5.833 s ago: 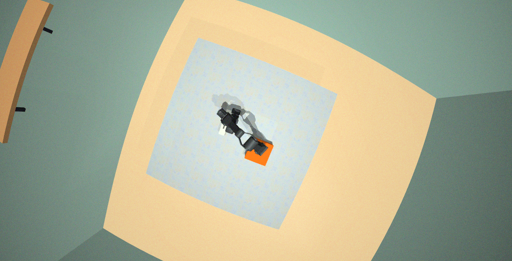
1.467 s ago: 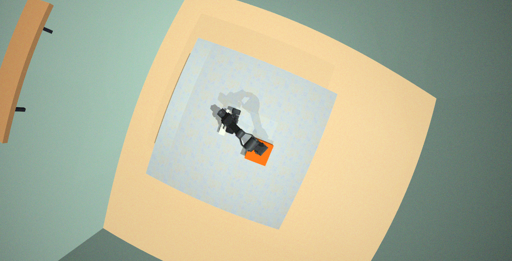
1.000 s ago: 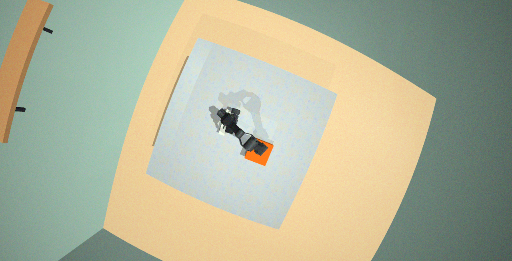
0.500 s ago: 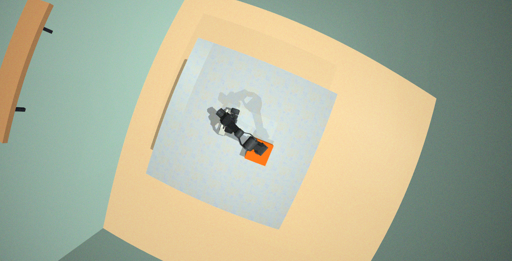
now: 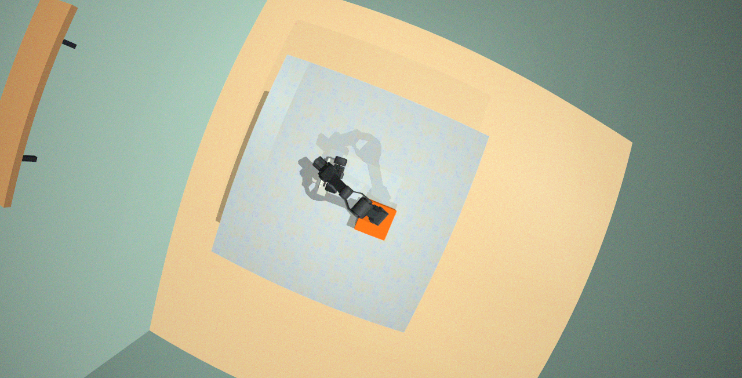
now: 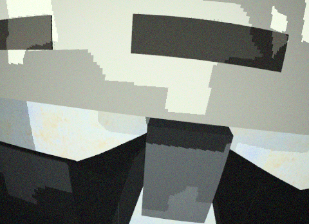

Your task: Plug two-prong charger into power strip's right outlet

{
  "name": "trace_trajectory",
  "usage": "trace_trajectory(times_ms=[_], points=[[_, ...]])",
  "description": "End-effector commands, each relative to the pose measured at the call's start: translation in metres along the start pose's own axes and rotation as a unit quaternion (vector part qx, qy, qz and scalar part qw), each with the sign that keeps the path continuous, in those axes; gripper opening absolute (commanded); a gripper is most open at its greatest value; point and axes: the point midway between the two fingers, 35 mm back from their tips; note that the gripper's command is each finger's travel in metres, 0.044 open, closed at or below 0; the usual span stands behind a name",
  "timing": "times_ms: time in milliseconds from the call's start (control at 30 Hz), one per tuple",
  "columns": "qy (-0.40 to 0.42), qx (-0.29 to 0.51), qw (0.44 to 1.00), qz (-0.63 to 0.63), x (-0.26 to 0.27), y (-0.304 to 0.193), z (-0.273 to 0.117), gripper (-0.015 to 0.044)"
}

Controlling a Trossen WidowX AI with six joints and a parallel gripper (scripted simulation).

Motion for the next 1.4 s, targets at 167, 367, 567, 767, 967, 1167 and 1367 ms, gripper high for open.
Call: trace_trajectory(times_ms=[167, 367, 567, 767, 967, 1167, 1367], points=[[0.001, -0.005, 1.000, 0.001, 0.001, 0.008, 0.000, 0.0000], [0.001, -0.005, 1.000, 0.001, 0.001, 0.011, 0.000, 0.0000], [0.001, -0.006, 1.000, 0.001, 0.001, 0.013, 0.000, 0.0000], [0.001, -0.006, 1.000, 0.001, 0.001, 0.016, -0.001, 0.0000], [0.001, -0.006, 1.000, 0.001, 0.001, 0.018, -0.001, 0.0000], [0.001, -0.006, 1.000, 0.001, 0.002, 0.020, -0.001, 0.0000], [0.001, -0.006, 1.000, 0.001, 0.002, 0.019, -0.001, 0.0000]])
Point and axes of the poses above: the point midway between the two fingers, 35 mm back from their tips, its own z axis out along the fingers, its own x axis across the jaws, y = z × x, and after that the axes turned 3 degrees about z, right-handed
